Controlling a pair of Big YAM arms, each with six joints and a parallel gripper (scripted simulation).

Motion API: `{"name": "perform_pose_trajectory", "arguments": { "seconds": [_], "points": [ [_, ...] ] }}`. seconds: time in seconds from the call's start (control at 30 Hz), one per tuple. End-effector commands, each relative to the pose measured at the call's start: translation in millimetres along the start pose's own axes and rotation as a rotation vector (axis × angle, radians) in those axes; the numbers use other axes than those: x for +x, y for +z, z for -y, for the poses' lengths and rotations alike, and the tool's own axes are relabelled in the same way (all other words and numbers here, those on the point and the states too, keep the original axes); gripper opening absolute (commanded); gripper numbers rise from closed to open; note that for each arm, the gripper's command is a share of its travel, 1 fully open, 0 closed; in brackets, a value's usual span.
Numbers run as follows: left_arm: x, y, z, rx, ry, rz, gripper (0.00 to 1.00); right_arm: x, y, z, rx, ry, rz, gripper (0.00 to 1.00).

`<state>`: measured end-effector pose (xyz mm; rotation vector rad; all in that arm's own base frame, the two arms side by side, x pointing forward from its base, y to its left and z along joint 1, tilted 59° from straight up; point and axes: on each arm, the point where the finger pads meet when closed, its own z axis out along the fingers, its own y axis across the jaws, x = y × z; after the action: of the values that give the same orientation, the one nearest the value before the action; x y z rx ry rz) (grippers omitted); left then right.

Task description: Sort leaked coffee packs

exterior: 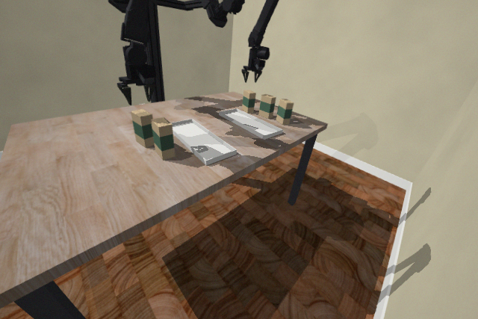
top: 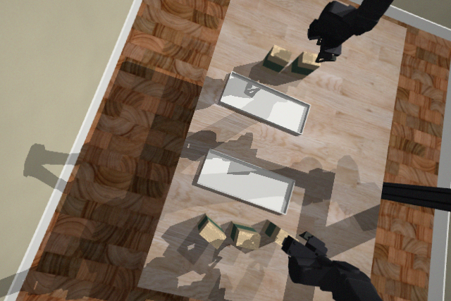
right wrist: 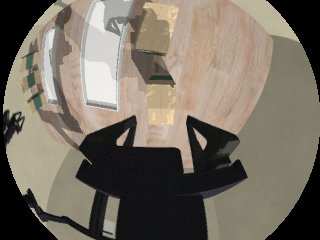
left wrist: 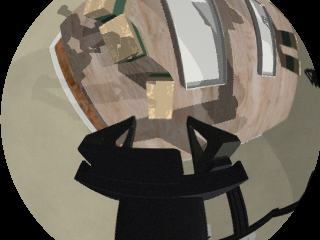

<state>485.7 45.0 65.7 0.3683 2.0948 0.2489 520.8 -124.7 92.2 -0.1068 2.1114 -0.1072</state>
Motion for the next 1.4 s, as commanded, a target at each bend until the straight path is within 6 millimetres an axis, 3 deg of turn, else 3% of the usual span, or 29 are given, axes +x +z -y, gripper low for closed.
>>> {"name": "perform_pose_trajectory", "arguments": {
  "seconds": [0.0, 0.07, 0.23, 0.27, 0.37, 0.8, 0.83, 1.37],
  "points": [
    [5, -3, 0, 0.0, 0.001, -0.006, 0.78, 1, 12, -5, -0.007, 0.006, 0.001, 0.78],
    [3, 13, -10, -0.011, 0.006, 0.001, 0.78, 2, 17, -1, -0.001, 0.01, 0.0, 0.78],
    [2, 14, -3, 0.002, 0.01, -0.002, 0.78, 2, 25, -6, -0.008, 0.005, 0.001, 0.78],
    [15, 9, 7, 0.019, 0.01, -0.027, 0.78, 1, 26, -1, 0.0, 0.004, 0.005, 0.78],
    [13, 10, 5, 0.015, 0.009, -0.023, 0.78, 3, 34, -5, -0.006, 0.005, 0.001, 0.78],
    [13, 10, 4, 0.014, 0.009, -0.024, 0.78, 5, 27, -2, -0.001, 0.003, -0.007, 0.78],
    [13, 10, 4, 0.014, 0.009, -0.024, 0.78, -3, 32, -2, 0.0, 0.003, 0.013, 0.78],
    [13, 10, 4, 0.014, 0.009, -0.024, 0.78, 3, 53, -3, -0.002, 0.007, -0.001, 0.78]
  ]
}}
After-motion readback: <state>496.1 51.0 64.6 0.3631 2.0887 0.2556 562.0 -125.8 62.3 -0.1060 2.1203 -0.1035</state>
